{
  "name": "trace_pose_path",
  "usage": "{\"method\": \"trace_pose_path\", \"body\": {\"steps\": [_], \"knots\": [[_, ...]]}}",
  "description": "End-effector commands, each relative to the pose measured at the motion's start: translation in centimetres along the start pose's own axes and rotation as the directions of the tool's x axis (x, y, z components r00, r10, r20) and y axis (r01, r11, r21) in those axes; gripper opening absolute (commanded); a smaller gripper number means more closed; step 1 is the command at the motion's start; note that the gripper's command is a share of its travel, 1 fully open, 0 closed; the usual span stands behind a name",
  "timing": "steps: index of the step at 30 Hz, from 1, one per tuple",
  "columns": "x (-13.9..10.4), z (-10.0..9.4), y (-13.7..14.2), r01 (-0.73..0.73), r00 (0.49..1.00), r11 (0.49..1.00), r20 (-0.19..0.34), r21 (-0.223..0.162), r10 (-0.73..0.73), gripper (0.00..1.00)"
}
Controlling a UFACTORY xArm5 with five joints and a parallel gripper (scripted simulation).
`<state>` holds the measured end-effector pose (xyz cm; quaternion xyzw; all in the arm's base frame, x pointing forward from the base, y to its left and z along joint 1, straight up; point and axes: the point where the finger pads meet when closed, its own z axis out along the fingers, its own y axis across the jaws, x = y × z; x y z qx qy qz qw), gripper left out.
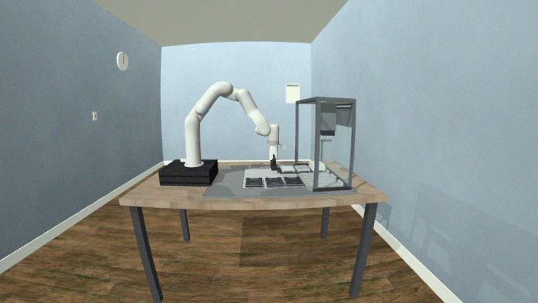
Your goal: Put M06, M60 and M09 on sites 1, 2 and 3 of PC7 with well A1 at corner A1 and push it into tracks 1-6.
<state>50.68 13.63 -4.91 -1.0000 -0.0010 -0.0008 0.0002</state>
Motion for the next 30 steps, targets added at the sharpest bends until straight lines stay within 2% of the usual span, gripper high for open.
{"method": "trace_pose_path", "body": {"steps": [1,30], "knots": [[0.2,-0.9,0.0,0.000,1.000,1.000,-0.003,0.006,0.000,0.81],[0.2,-5.1,0.0,0.000,1.000,1.000,-0.003,0.006,0.000,0.81]]}}
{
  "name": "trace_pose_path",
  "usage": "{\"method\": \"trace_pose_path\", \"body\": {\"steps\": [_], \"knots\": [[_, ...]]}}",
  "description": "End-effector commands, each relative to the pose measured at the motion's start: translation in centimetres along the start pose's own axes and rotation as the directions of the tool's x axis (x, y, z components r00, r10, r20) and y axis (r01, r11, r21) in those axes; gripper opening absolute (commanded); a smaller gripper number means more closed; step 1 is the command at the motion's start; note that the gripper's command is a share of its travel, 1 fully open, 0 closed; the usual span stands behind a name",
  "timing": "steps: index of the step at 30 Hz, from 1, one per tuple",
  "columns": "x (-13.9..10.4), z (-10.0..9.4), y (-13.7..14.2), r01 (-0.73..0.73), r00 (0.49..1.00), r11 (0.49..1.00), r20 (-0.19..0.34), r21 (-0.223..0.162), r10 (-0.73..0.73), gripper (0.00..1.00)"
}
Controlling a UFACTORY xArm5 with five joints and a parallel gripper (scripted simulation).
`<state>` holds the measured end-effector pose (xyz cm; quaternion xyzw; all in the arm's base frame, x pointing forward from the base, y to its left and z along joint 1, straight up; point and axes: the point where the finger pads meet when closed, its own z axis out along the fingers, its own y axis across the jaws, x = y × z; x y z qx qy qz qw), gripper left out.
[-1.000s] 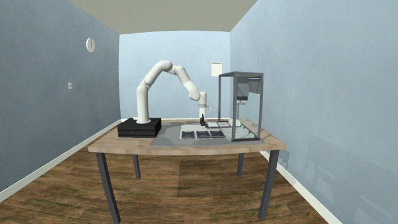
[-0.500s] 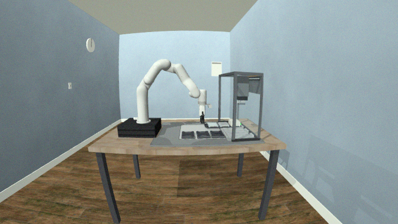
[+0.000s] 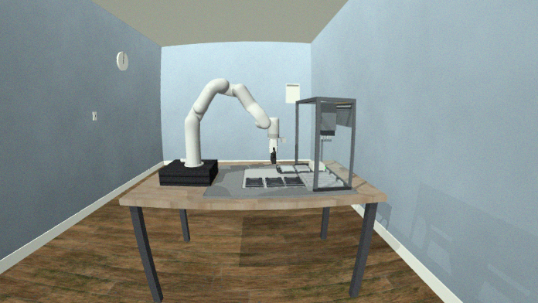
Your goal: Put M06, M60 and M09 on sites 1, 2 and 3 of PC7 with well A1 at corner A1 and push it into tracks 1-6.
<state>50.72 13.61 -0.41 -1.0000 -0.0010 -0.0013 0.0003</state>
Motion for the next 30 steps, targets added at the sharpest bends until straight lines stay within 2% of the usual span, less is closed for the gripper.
{"method": "trace_pose_path", "body": {"steps": [1,30], "knots": [[0.1,-0.7,0.0,0.000,1.000,1.000,-0.002,0.006,0.000,0.81],[0.1,-5.3,0.0,0.000,1.000,1.000,-0.002,0.006,0.000,0.81]]}}
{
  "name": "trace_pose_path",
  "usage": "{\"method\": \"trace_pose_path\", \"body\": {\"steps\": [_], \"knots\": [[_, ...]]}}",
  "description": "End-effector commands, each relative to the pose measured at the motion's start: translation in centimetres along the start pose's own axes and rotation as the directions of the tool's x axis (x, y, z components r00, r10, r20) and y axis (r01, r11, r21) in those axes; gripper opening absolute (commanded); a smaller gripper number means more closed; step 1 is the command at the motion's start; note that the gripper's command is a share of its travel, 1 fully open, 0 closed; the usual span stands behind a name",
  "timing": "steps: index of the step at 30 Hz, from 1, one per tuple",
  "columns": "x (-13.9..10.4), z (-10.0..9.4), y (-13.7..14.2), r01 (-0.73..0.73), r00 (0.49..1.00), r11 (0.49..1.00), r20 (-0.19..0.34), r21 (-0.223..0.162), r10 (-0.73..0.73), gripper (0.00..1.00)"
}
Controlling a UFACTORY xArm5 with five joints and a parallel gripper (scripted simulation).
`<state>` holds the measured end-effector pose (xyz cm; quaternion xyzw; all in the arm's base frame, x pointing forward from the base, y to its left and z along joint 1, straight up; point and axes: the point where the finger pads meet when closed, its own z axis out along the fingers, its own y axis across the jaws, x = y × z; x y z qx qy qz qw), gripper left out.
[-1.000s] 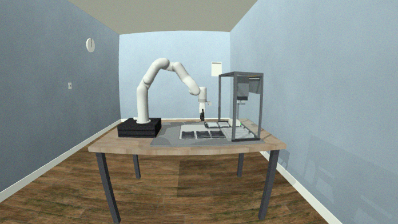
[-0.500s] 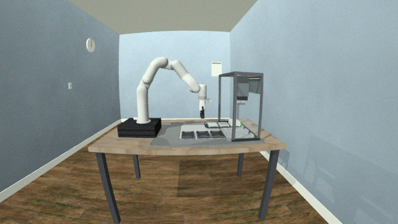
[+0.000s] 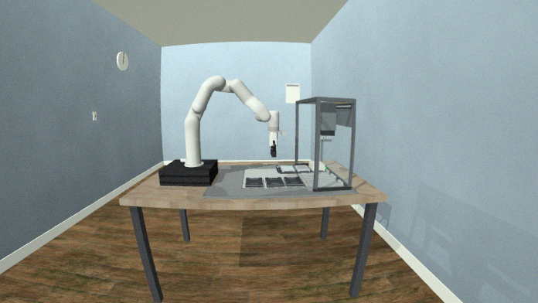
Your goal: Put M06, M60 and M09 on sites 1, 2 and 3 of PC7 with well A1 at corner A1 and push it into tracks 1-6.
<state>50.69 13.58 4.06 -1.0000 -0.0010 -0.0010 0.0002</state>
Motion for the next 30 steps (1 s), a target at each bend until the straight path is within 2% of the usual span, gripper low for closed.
{"method": "trace_pose_path", "body": {"steps": [1,30], "knots": [[0.1,-0.8,0.0,0.000,1.000,1.000,-0.003,0.006,0.000,0.81],[0.1,-5.1,0.0,0.000,1.000,1.000,-0.003,0.006,0.000,0.81]]}}
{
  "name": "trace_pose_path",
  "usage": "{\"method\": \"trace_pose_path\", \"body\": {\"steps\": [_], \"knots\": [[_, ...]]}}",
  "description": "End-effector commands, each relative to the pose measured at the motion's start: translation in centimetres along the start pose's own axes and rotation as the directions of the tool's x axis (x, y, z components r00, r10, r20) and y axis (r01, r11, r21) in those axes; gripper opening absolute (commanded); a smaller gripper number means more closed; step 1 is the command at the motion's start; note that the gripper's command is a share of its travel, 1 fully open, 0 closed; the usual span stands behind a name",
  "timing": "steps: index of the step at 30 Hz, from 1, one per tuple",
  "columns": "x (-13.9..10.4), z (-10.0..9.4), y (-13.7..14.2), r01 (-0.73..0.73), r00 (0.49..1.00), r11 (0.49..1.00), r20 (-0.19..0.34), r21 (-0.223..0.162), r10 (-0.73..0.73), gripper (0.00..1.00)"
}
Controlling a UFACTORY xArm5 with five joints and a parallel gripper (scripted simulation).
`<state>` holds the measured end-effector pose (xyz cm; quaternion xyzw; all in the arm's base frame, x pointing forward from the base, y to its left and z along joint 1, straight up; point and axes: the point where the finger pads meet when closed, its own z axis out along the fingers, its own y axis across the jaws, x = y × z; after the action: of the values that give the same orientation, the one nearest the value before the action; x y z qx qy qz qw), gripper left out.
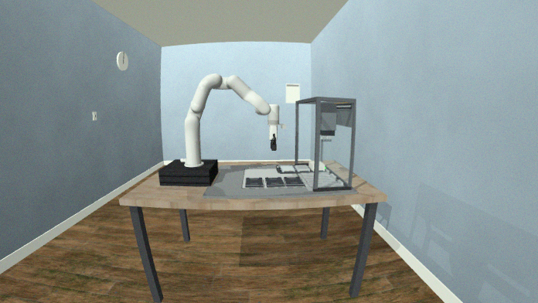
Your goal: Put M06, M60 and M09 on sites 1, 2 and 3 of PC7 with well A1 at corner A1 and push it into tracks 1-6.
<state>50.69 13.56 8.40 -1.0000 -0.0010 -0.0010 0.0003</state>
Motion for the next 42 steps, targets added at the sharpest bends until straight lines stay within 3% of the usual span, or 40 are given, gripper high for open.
{"method": "trace_pose_path", "body": {"steps": [1,9,42], "knots": [[0.12,-0.96,-0.03,0.000,1.000,1.000,-0.003,0.006,0.000,0.81],[0.12,-1.82,-0.02,0.000,1.000,1.000,-0.003,0.006,0.000,0.81],[0.12,-1.82,-0.02,0.000,1.000,1.000,-0.003,0.006,0.000,0.81]]}}
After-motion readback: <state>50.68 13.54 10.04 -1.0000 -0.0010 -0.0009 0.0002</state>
